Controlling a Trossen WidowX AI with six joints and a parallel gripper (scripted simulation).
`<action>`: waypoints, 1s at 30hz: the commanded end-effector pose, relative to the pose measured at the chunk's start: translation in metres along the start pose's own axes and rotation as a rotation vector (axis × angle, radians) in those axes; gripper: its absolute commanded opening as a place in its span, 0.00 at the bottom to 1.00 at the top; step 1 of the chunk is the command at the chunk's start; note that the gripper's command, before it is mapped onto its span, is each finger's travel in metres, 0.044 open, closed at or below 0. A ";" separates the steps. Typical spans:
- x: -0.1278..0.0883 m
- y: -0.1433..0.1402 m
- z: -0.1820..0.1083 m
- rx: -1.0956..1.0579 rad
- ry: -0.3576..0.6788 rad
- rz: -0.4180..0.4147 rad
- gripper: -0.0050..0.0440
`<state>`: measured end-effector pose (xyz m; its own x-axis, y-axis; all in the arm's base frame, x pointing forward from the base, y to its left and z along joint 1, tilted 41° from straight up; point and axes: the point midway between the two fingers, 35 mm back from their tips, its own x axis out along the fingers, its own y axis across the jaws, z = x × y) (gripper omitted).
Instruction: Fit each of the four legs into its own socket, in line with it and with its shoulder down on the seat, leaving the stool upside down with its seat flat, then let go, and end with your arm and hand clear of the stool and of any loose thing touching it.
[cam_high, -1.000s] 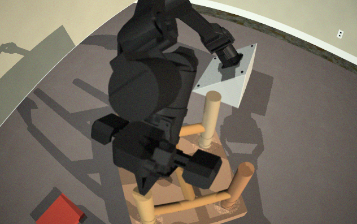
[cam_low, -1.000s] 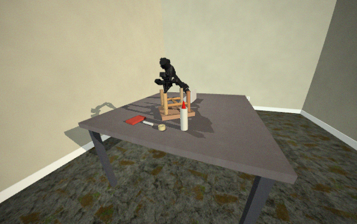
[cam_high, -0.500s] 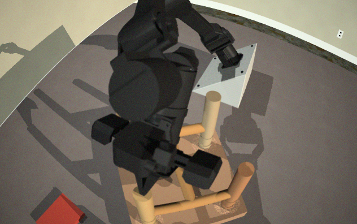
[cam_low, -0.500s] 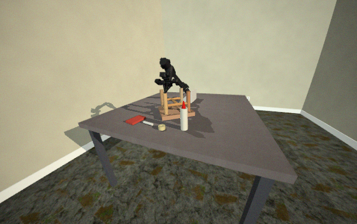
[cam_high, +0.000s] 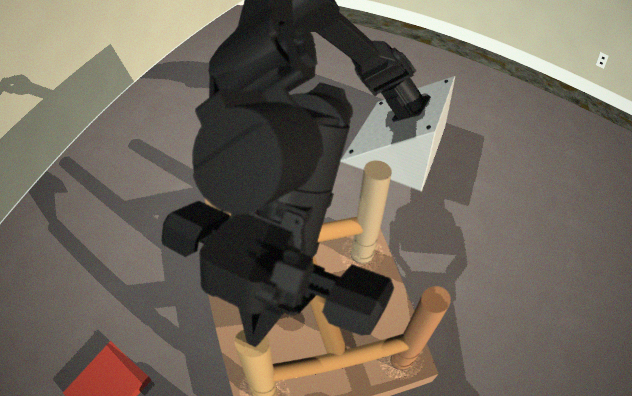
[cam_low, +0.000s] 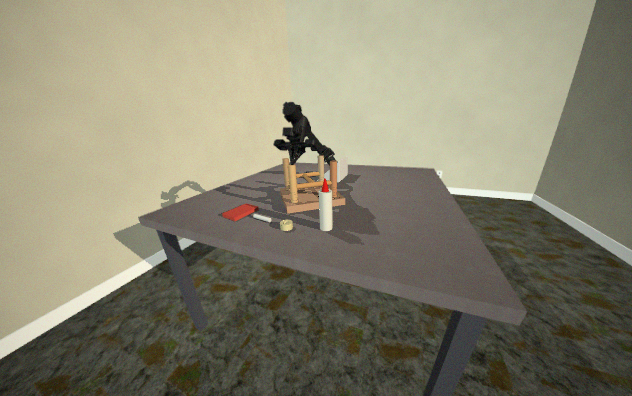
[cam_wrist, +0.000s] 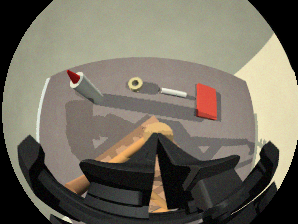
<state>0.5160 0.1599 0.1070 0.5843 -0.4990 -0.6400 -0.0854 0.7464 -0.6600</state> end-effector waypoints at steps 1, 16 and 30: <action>0.010 -0.003 -0.007 -0.003 0.024 0.001 0.10; 0.012 -0.003 -0.008 -0.003 0.024 0.001 0.10; 0.013 -0.003 -0.009 -0.003 0.024 0.001 0.10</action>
<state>0.5164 0.1602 0.1066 0.5904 -0.4954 -0.6372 -0.0841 0.7474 -0.6590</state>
